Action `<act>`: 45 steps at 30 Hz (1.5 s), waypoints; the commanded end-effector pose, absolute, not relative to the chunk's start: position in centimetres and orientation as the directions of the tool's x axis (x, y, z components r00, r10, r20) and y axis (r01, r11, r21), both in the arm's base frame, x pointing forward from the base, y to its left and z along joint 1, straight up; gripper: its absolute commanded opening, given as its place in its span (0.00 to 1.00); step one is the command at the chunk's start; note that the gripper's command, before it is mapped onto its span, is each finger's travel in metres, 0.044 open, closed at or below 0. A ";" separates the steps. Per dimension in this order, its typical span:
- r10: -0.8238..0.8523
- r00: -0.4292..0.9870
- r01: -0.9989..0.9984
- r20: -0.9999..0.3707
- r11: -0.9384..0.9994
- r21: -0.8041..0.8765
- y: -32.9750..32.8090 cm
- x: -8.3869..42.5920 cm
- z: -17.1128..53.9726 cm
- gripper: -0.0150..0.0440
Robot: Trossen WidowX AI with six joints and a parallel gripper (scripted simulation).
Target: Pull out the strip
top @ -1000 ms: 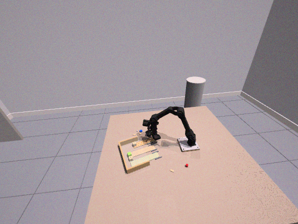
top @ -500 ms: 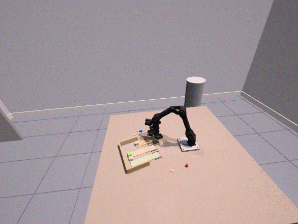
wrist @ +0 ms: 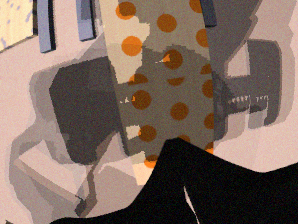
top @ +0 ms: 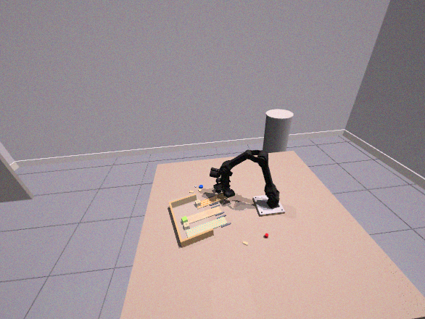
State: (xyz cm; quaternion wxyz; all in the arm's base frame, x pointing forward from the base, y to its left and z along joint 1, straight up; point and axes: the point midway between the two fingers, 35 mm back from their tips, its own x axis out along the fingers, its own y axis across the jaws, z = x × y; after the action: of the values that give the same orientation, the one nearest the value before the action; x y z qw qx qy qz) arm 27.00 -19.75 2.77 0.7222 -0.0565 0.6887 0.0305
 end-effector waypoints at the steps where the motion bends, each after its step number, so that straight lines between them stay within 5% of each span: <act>1: -0.019 0.023 -0.121 -1.000 0.992 -0.022 -19.6 25.7 2.0 0.25; 38: -0.020 0.020 -0.122 -1.000 0.992 -0.022 -20.1 20.7 1.9 0.25; 45: -0.020 0.020 -0.122 -1.000 0.992 -0.023 -20.5 21.6 6.8 0.25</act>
State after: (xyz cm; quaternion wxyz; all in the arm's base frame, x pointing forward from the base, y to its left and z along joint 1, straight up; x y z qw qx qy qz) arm 21.18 -20.12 5.08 0.7100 -0.0463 0.7015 0.0402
